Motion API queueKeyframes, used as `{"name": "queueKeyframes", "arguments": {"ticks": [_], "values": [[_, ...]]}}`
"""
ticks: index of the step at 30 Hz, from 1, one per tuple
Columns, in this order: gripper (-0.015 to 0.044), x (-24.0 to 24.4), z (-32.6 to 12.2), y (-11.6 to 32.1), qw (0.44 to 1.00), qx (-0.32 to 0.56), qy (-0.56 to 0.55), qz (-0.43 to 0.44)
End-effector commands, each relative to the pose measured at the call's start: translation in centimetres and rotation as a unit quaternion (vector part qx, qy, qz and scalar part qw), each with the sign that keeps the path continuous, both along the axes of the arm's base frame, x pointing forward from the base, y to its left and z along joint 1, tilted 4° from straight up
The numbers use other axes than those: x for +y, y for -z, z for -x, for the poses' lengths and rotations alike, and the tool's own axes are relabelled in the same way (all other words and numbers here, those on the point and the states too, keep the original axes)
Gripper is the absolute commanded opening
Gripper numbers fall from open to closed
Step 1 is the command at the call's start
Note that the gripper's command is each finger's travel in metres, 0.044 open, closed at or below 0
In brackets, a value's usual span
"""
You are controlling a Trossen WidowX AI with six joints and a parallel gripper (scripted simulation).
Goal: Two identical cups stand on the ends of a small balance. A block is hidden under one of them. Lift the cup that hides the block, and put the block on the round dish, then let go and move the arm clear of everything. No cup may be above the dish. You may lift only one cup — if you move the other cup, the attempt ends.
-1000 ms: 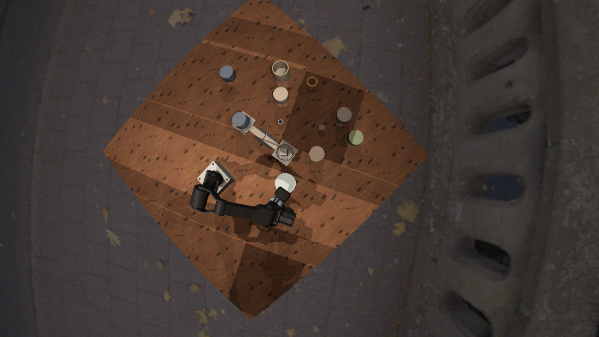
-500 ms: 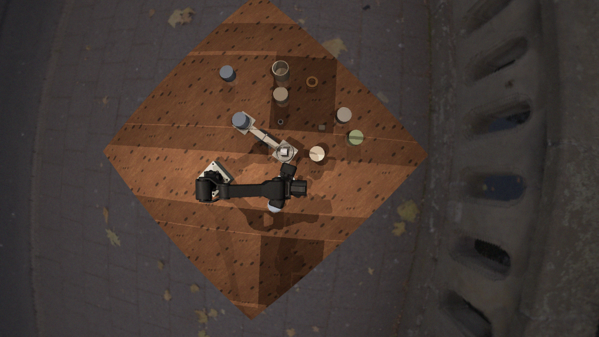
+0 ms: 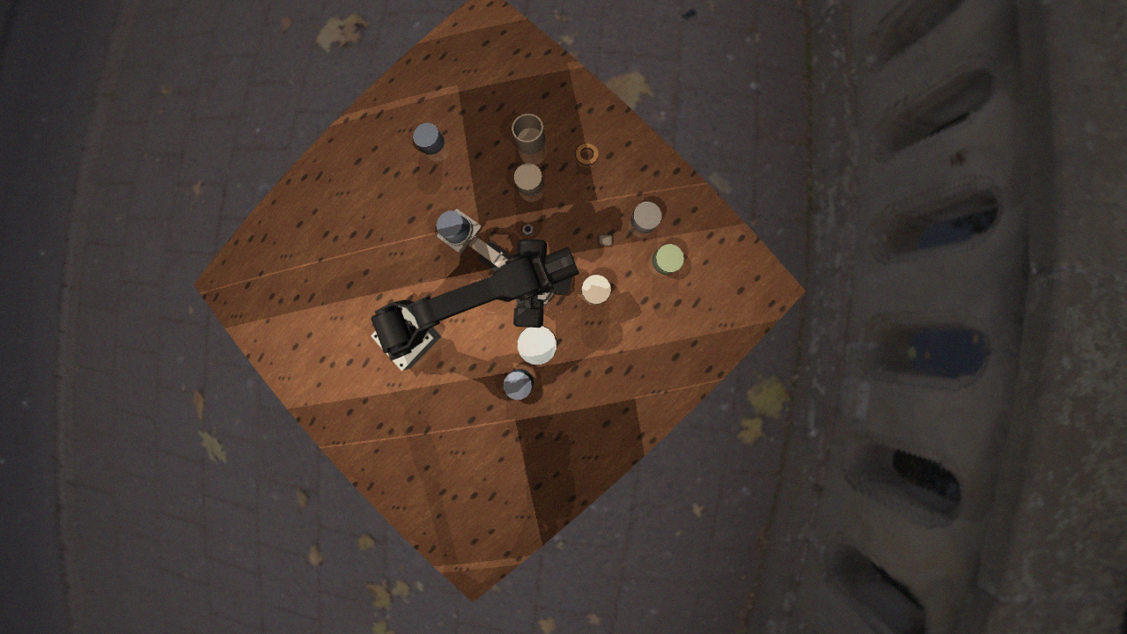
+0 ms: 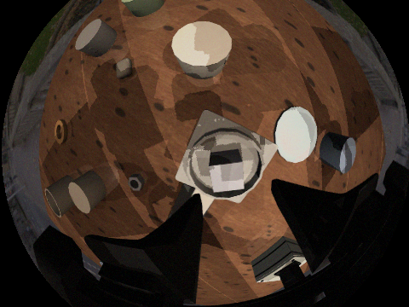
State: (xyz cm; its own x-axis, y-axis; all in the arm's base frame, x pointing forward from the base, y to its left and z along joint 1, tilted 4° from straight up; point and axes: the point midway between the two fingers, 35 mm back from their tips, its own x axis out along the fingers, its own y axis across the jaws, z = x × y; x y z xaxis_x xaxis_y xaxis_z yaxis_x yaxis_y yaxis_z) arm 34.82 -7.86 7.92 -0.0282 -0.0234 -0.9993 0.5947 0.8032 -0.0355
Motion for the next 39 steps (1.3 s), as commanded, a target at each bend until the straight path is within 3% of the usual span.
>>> {"name": "queueKeyframes", "arguments": {"ticks": [1,33,37,39], "values": [[0.026,0.1,-0.1,0.5,1.0,0.005,0.002,-0.002],[0.026,0.1,0.1,5.4,1.0,0.005,0.002,-0.002],[0.0155,0.1,0.1,5.4,1.0,0.005,0.002,-0.002],[0.0142,0.1,0.1,5.4,1.0,0.005,0.002,-0.002]]}}
